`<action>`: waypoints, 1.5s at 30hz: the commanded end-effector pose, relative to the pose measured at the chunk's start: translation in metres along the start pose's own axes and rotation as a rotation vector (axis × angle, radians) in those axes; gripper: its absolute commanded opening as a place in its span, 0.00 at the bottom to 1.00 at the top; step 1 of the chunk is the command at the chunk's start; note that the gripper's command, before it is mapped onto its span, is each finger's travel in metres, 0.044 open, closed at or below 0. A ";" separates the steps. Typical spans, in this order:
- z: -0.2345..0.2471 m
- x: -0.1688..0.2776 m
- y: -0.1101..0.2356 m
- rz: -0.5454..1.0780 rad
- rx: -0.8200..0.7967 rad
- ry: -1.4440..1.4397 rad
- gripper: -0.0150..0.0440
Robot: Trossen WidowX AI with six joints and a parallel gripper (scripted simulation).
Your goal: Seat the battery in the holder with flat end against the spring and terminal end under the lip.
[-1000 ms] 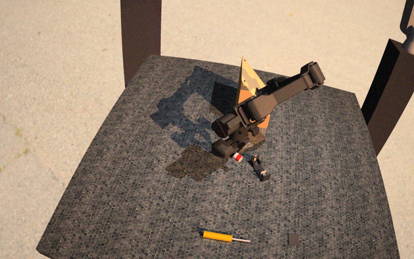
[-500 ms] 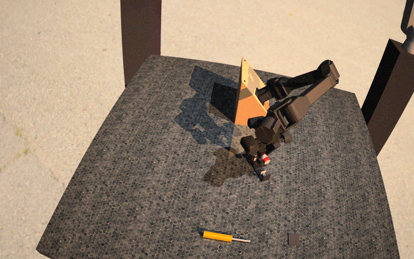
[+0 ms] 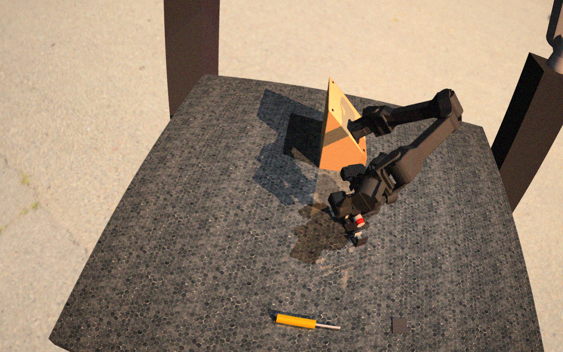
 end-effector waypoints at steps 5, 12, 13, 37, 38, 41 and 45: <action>-0.001 0.007 -0.014 -0.093 -0.013 0.009 0.38; -0.001 0.013 -0.017 -0.143 -0.017 0.010 0.38; -0.001 0.014 -0.018 -0.150 -0.018 0.010 0.38; -0.004 0.035 -0.031 -0.334 -0.033 0.015 0.38; -0.004 0.036 -0.031 -0.341 -0.033 0.015 0.38; -0.004 0.037 -0.032 -0.351 -0.032 0.015 0.38; -0.004 0.037 -0.032 -0.352 -0.028 0.014 0.38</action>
Point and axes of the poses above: the point midway between the two fingers, 35 mm back from their tips, its own y axis back along the fingers, its own z axis across the jaws, x = y × z, the point moved 7 cm from there along y, back along the fingers, and after that the axes turned 7 degrees about -y, right-handed, at the moved point
